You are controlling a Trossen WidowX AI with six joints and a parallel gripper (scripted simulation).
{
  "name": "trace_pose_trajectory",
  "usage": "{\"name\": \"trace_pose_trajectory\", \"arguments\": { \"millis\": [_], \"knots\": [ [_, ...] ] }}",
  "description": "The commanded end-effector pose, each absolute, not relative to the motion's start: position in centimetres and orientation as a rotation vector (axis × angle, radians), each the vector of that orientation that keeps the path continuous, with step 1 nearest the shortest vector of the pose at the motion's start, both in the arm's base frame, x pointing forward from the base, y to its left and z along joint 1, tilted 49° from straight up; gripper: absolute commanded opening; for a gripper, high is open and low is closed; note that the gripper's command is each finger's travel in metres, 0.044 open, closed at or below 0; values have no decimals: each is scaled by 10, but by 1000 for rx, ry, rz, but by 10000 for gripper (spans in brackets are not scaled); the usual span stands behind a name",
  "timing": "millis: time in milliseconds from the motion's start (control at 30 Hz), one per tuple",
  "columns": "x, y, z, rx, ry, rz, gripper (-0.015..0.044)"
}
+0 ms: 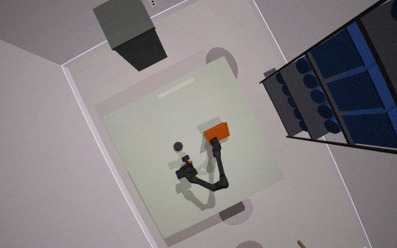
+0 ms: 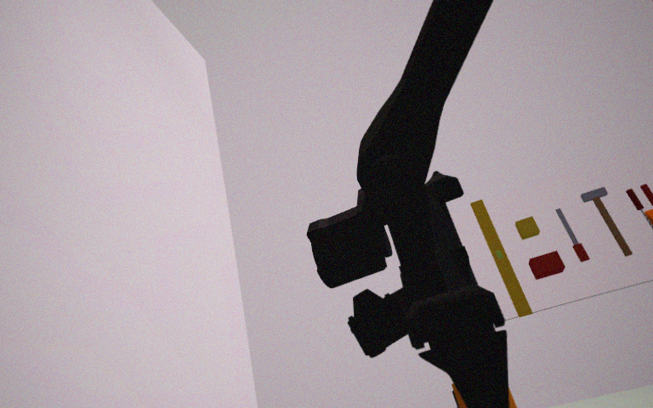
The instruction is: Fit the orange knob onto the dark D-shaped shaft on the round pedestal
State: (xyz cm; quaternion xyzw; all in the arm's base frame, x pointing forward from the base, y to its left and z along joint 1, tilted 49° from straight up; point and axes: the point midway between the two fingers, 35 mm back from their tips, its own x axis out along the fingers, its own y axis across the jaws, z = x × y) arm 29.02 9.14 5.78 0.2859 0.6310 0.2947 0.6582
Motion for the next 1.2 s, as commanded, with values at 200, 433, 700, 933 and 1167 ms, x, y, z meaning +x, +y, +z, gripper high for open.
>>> {"name": "trace_pose_trajectory", "arguments": {
  "millis": [200,433,700,933,1167],
  "knots": [
    [289,94,56,655,1433,667,230],
    [289,94,56,655,1433,667,144],
    [294,74,70,649,1434,657,0],
    [297,43,94,643,1437,649,0],
    [293,14,120,645,1438,652,0]
  ]
}}
